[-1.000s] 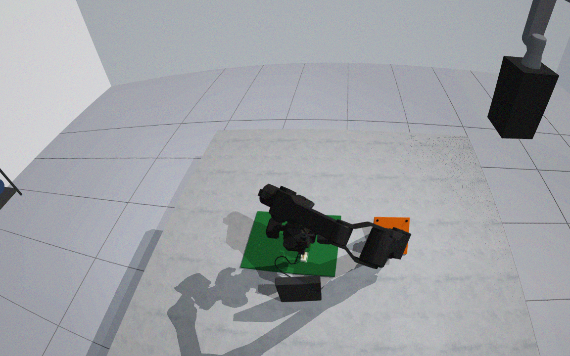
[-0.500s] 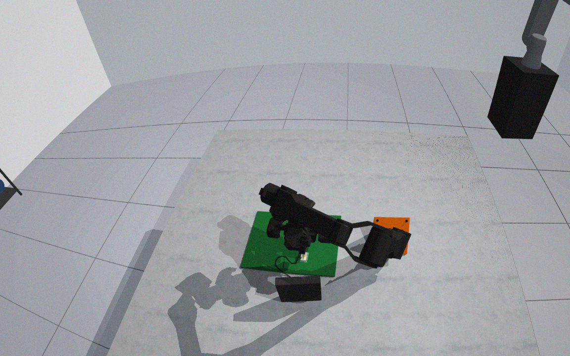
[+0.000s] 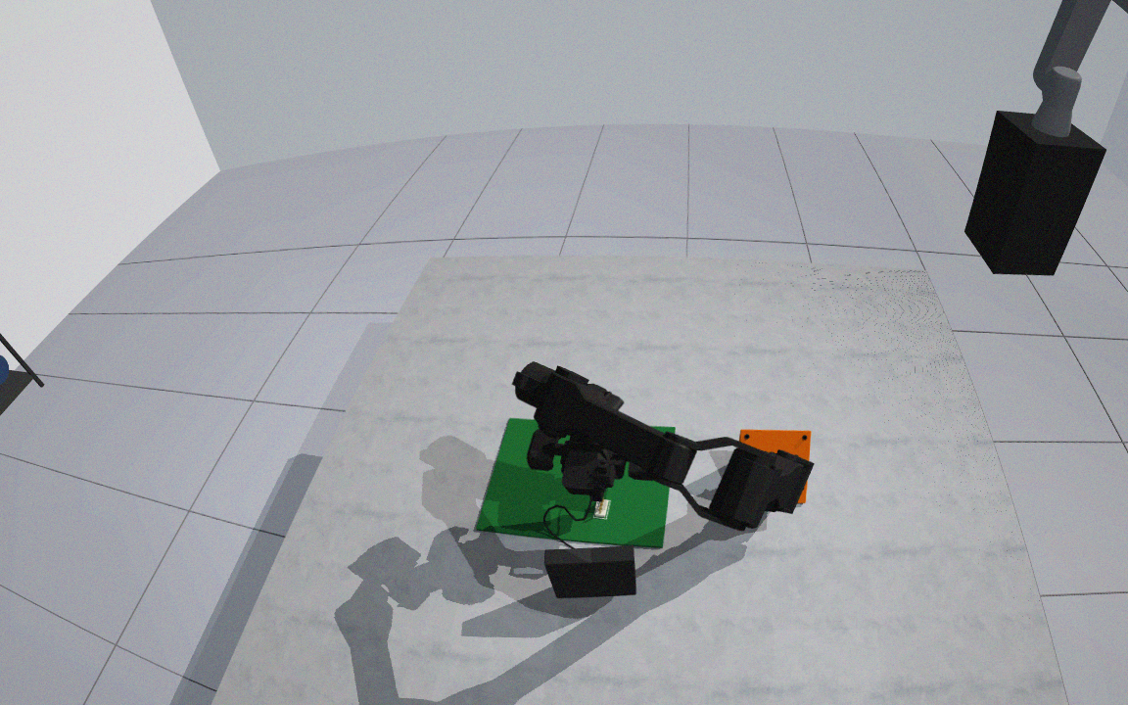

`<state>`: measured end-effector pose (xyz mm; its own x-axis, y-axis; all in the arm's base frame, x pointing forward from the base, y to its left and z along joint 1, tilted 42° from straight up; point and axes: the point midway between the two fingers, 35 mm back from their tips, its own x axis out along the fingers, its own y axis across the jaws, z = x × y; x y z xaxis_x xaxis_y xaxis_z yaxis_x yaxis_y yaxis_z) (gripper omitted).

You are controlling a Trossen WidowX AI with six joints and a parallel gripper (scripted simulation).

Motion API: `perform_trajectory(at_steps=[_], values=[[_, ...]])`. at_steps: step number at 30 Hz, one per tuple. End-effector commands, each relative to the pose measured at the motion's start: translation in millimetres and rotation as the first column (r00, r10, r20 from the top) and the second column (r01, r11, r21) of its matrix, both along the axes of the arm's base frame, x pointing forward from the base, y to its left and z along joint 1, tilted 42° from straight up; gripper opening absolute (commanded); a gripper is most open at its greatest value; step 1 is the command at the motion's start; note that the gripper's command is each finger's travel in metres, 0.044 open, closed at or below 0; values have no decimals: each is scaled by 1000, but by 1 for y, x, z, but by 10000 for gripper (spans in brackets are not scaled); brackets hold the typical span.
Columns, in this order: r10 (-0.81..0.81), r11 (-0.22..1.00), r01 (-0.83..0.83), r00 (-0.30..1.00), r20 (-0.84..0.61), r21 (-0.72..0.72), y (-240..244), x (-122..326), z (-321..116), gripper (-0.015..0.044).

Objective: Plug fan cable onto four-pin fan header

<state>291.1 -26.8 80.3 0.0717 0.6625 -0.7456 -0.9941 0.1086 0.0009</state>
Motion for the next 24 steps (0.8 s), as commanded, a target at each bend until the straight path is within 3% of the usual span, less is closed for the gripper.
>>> perform_trajectory(at_steps=[1,24], values=[[2,1000,-2,1000,-10,6,12,-1,-13,0],[-5,1000,5,1000,-17,6,14,-2,-12,0]])
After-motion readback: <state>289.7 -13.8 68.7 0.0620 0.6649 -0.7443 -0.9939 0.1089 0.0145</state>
